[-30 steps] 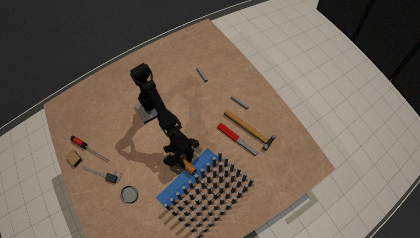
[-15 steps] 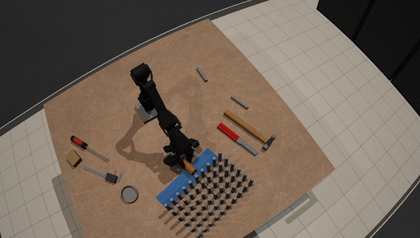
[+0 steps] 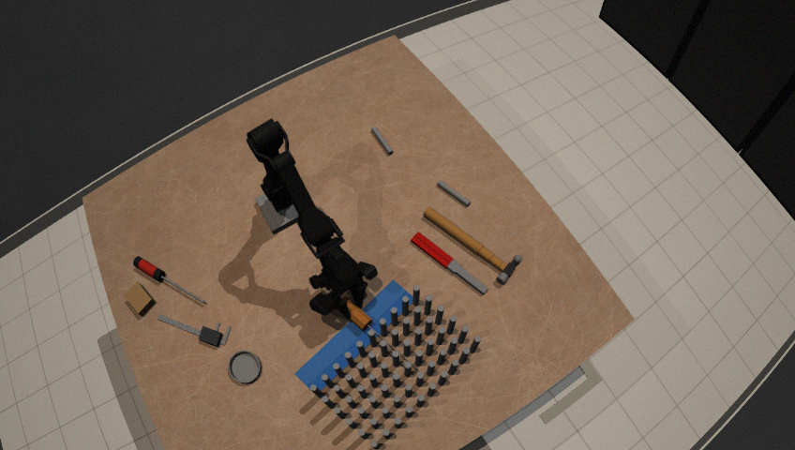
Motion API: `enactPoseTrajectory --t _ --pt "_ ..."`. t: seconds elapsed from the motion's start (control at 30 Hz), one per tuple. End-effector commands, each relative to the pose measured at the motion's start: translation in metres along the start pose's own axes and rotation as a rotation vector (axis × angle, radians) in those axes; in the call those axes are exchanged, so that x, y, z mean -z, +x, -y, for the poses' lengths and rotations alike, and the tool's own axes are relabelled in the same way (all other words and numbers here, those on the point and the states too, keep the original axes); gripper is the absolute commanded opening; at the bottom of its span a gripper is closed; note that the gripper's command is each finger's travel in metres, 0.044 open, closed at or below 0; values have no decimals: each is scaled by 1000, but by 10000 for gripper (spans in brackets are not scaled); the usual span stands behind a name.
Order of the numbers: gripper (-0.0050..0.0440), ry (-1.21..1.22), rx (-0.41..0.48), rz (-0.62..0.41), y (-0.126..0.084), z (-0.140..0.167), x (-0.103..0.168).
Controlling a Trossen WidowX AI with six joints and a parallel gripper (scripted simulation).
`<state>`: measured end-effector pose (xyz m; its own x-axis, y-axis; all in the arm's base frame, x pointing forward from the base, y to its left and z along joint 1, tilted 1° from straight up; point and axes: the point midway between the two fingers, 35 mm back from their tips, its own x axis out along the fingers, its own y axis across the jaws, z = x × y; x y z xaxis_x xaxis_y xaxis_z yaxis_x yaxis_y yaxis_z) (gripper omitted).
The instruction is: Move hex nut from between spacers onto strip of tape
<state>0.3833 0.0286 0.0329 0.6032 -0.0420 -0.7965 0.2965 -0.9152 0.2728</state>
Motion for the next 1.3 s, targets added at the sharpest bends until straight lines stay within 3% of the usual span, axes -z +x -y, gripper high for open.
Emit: enactPoseTrajectory --t 0.0,1.27 --pt "-50 3 -15 -40 -7 -5 14" --pt "-50 0 -8 -24 -1 -2 8"
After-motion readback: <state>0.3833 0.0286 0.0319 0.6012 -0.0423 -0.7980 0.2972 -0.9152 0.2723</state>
